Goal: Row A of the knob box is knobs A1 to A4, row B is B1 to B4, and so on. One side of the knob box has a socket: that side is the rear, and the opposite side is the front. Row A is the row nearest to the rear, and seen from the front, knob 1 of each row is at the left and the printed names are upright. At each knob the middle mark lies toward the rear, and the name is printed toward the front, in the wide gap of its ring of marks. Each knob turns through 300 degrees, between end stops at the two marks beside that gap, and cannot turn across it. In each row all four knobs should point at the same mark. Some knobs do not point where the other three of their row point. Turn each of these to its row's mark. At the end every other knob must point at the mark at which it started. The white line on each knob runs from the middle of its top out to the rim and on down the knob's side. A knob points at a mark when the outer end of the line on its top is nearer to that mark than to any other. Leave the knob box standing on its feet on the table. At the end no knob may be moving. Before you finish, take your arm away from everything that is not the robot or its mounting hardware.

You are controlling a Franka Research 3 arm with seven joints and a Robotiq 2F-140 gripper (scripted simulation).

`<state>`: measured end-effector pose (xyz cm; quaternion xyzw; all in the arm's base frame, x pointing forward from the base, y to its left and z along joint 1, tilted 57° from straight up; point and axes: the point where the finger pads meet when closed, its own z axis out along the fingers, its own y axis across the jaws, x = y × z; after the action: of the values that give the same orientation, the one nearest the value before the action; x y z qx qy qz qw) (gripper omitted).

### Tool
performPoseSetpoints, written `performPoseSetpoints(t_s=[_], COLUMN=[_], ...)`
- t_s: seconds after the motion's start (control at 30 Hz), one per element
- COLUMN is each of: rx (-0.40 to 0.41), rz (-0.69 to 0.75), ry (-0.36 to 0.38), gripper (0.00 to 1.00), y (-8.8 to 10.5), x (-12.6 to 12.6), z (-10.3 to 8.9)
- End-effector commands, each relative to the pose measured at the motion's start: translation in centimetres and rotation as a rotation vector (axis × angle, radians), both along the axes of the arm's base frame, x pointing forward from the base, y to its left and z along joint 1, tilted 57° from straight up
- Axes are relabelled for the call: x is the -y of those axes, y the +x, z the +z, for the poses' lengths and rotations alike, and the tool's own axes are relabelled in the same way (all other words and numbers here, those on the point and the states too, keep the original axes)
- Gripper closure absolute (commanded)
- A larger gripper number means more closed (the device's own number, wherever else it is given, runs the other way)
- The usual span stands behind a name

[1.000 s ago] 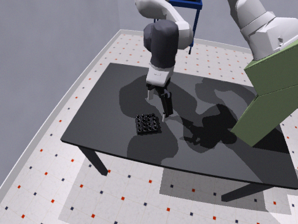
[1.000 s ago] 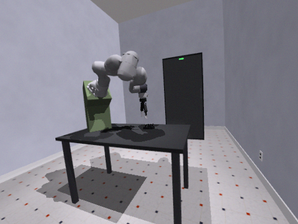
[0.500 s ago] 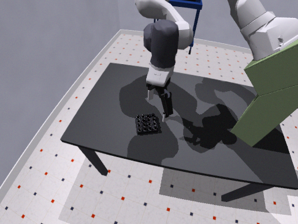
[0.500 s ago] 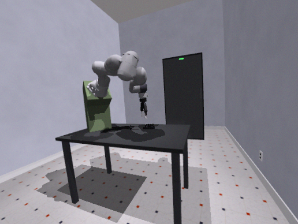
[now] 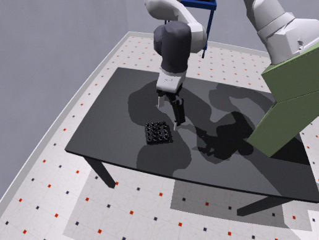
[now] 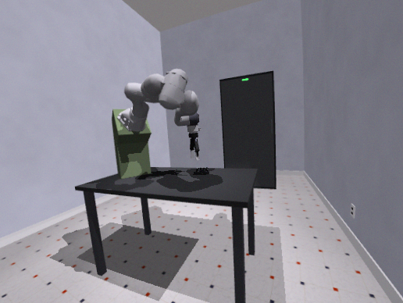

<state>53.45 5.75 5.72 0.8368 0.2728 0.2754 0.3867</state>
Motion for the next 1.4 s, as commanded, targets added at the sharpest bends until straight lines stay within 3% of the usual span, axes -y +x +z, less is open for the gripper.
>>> performPoseSetpoints(t_s=[0.0, 0.73, 1.37], rx=[0.000, 0.000, 0.000], rz=[0.000, 0.000, 0.000], ry=[0.003, 0.003, 0.003], gripper=[0.00, 0.00, 0.00], y=[-0.1, -0.3, -2.4], x=[0.0, 0.1, 1.5], z=[-0.1, -0.2, -1.7])
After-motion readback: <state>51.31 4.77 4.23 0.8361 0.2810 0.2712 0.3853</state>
